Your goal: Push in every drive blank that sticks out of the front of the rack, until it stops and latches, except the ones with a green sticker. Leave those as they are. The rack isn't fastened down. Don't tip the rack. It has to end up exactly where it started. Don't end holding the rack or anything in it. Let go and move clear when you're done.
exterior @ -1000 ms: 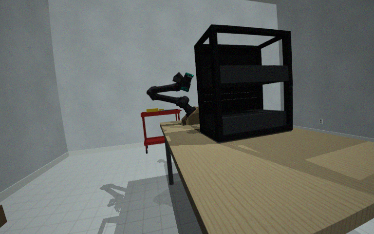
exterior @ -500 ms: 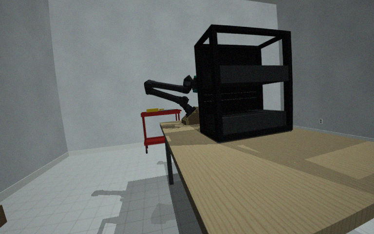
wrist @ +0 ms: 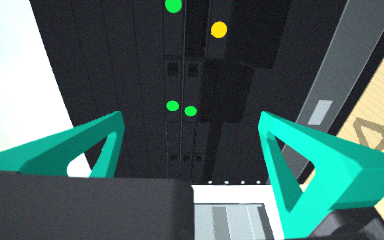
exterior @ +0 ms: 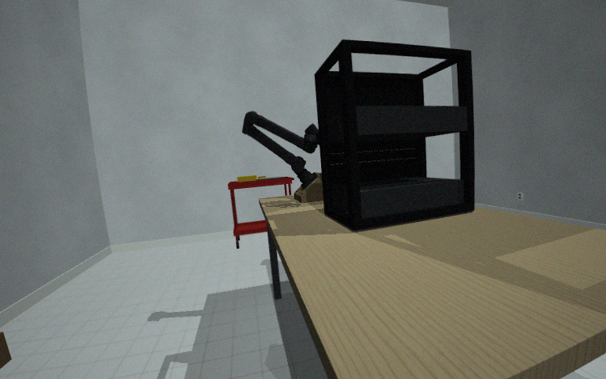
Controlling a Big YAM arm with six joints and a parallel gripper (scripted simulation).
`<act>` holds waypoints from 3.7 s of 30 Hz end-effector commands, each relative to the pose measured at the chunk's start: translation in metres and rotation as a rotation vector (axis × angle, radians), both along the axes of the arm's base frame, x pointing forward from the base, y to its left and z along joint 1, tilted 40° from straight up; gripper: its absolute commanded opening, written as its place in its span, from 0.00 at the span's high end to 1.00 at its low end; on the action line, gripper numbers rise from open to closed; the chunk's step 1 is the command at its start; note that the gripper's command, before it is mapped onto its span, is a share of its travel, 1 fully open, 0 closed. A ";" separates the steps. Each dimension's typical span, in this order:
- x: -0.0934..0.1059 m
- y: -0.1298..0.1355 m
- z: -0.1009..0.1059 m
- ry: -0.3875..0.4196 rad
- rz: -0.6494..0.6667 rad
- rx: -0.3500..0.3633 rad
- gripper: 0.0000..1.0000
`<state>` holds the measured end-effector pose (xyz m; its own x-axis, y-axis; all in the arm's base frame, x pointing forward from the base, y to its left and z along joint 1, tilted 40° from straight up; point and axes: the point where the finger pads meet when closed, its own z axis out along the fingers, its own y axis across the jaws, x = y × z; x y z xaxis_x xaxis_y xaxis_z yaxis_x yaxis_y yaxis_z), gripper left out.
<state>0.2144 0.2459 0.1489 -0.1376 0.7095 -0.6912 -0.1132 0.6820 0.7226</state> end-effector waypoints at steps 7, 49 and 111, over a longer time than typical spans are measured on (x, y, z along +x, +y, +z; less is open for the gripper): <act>-0.002 0.018 0.004 -0.019 0.001 0.095 0.00; 0.085 0.084 -0.031 -0.027 -0.010 0.109 0.00; 0.095 0.095 -0.041 -0.017 0.001 0.086 0.00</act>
<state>0.3060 0.3318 0.1010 -0.1302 0.7442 -0.6551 -0.1195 0.6442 0.7555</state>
